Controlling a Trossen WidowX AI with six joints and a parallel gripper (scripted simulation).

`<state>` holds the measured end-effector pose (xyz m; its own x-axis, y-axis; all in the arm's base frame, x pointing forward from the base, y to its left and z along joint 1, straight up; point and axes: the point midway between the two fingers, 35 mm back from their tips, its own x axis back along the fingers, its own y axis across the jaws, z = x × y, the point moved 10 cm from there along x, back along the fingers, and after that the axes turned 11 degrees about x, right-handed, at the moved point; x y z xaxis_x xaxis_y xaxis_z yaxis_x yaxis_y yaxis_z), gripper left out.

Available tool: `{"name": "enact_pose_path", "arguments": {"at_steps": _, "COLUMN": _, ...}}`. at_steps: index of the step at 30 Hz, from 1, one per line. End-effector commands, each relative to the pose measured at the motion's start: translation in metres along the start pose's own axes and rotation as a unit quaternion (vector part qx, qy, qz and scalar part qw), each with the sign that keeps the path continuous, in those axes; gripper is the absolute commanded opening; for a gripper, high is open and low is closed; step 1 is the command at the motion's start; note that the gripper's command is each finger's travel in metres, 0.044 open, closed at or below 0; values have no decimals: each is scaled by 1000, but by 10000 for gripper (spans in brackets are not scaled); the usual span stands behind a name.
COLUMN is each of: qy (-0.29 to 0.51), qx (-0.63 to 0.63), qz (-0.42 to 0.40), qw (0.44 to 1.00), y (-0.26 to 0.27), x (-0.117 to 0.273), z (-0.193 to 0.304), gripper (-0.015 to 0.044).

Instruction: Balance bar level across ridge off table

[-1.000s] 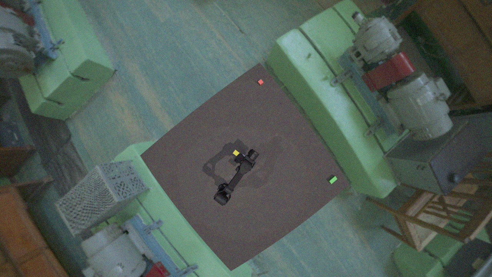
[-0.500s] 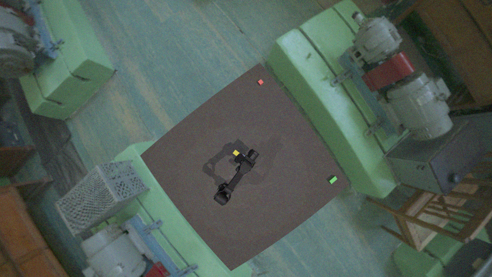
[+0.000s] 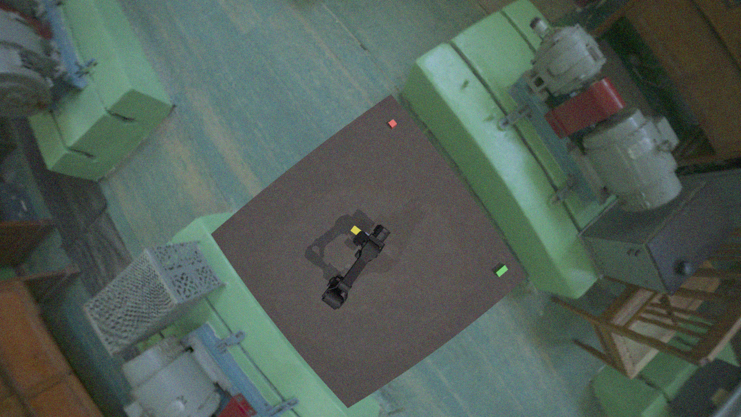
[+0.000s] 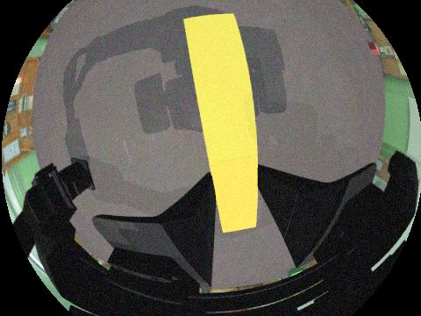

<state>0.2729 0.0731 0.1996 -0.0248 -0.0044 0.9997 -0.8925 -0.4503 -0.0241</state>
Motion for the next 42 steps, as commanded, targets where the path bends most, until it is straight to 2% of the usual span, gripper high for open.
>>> {"name": "enact_pose_path", "arguments": {"at_steps": 1, "qy": -1, "qx": 2, "qz": -1, "qw": 1000, "y": 0, "x": 0, "z": 0, "gripper": 0}}
{"name": "enact_pose_path", "arguments": {"at_steps": 32, "qy": 0, "qx": 0, "qz": 0, "qw": 1000, "y": 0, "x": 0, "z": 0, "gripper": 0}}
{"name": "enact_pose_path", "arguments": {"at_steps": 38, "qy": 0, "qx": 0, "qz": 0, "qw": 1000, "y": 0, "x": 0, "z": 0, "gripper": 157}}
{"name": "enact_pose_path", "arguments": {"at_steps": 42, "qy": 0, "qx": 0, "qz": 0, "qw": 1000, "y": 0, "x": 0, "z": 0, "gripper": 167}}
